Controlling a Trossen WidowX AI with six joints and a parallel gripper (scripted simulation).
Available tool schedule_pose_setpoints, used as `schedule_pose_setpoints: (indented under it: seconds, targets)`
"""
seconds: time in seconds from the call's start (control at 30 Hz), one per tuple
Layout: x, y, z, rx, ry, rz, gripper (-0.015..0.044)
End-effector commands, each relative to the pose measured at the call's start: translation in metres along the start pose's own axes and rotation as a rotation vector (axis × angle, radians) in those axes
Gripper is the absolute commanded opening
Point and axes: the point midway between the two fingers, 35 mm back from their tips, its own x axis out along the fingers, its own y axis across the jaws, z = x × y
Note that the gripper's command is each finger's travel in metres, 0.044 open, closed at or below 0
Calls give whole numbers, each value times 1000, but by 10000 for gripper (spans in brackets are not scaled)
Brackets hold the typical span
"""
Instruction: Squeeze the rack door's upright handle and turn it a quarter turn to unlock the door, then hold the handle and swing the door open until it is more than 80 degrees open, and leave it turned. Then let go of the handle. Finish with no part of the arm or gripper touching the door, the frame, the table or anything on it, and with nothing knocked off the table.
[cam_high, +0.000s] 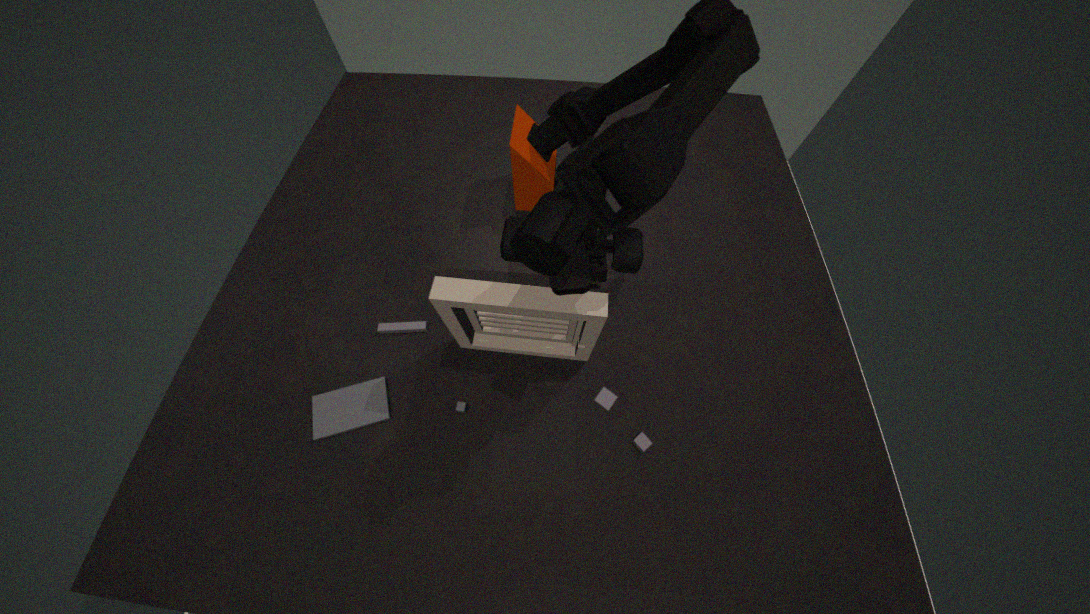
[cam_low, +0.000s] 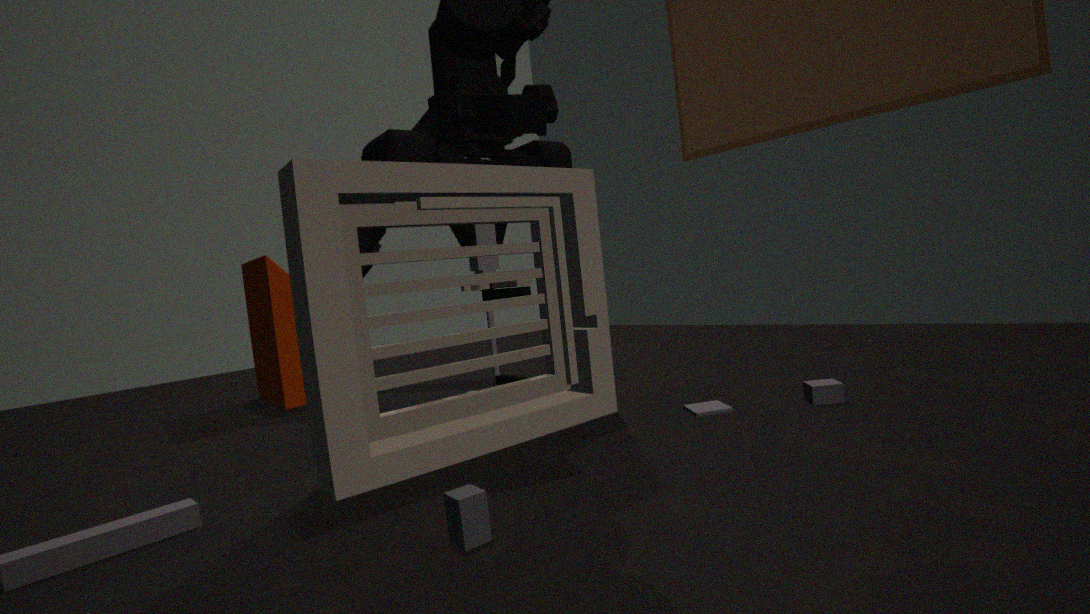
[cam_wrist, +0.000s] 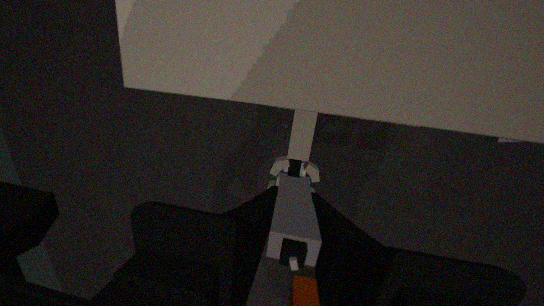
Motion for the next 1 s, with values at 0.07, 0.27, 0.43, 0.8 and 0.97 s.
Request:
schedule_pose_setpoints:
  seconds: [0.07, 0.27, 0.43, 0.8, 0.97]
  targets:
    - [1, 0, -1, -67, 0, 3, 8]
    - [1, 0, -1, -363, 0, 3, 8]
    - [1, 0, -1, -609, 0, 3, 8]
    - [1, 0, -1, -1151, -1, 3, 8]
    - [1, 0, -1, -1397, -2, 3, 8]
